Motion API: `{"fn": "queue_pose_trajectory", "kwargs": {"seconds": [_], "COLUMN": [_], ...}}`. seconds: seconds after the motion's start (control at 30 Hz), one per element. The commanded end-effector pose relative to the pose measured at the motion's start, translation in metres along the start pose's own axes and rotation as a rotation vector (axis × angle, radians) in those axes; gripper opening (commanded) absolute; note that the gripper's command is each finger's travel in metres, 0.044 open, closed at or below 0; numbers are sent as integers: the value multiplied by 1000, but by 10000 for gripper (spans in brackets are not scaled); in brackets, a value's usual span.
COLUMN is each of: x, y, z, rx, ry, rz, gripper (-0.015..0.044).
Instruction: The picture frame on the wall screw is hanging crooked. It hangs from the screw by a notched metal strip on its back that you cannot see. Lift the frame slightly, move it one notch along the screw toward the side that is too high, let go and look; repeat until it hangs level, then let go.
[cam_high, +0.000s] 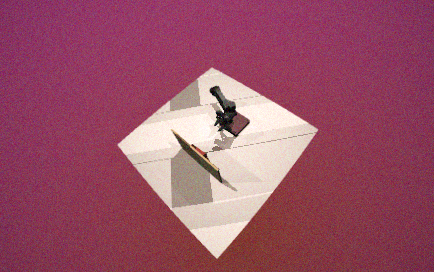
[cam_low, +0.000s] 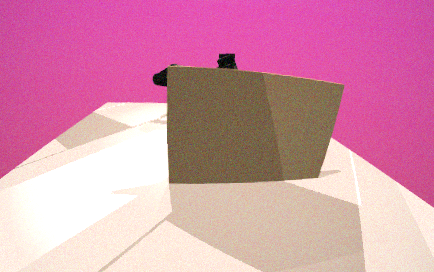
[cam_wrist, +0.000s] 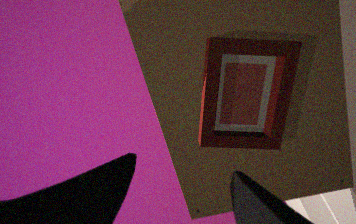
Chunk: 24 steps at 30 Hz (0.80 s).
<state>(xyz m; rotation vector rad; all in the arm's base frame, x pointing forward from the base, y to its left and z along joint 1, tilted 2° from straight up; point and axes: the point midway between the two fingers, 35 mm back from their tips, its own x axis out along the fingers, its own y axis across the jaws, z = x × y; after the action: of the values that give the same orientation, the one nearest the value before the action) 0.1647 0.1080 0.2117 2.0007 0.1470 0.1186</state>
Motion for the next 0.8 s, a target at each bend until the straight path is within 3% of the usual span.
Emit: {"fn": "queue_pose_trajectory", "kwargs": {"seconds": [0.0,0.23,0.77], "x": [0,3,89], "y": [0,-1,-33], "z": [1,-2,14], "rx": [-4,-5,-113], "ry": [-4,0,0], "rz": [1,1,10], "gripper": [260,260,260]}}
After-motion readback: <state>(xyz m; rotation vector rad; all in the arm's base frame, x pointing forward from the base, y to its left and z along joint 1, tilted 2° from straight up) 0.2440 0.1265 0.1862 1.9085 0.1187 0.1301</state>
